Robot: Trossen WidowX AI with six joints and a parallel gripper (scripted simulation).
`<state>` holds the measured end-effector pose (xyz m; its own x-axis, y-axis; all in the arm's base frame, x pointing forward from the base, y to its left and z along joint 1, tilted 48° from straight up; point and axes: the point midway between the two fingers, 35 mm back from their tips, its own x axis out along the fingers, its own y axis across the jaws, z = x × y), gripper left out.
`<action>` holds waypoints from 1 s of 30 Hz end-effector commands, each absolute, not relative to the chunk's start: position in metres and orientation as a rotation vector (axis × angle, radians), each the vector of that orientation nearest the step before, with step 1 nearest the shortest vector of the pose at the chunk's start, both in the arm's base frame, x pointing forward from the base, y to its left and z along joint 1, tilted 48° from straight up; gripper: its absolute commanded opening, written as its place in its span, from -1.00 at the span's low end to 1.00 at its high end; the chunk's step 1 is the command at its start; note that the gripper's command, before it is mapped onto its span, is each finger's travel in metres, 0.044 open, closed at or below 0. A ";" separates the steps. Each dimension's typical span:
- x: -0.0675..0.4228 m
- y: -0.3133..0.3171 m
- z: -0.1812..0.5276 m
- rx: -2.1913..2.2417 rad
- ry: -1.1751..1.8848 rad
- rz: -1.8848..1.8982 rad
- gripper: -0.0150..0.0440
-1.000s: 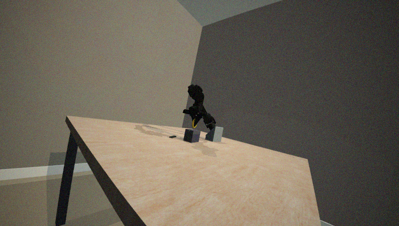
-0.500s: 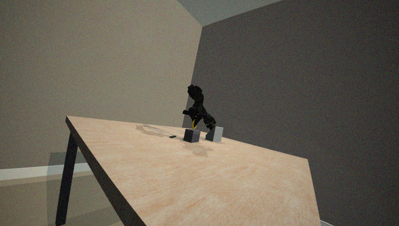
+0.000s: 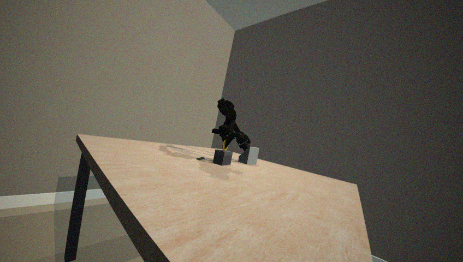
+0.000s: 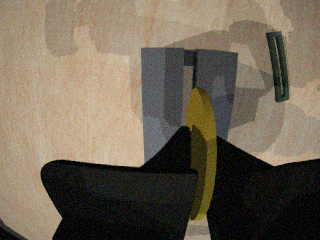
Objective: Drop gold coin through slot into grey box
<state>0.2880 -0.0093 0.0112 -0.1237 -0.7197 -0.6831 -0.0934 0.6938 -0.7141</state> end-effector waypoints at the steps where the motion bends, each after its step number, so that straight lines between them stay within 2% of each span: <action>1: 0.288 -0.009 0.011 -0.673 1.630 -0.611 -0.22; 4: 0.288 -0.009 0.011 -0.673 1.630 -0.611 0.04; 13: 0.288 -0.009 0.011 -0.673 1.630 -0.611 0.05; 24: 0.292 0.028 0.047 -0.681 1.632 -0.609 1.00; 30: 0.292 0.035 0.054 -0.684 1.633 -0.610 1.00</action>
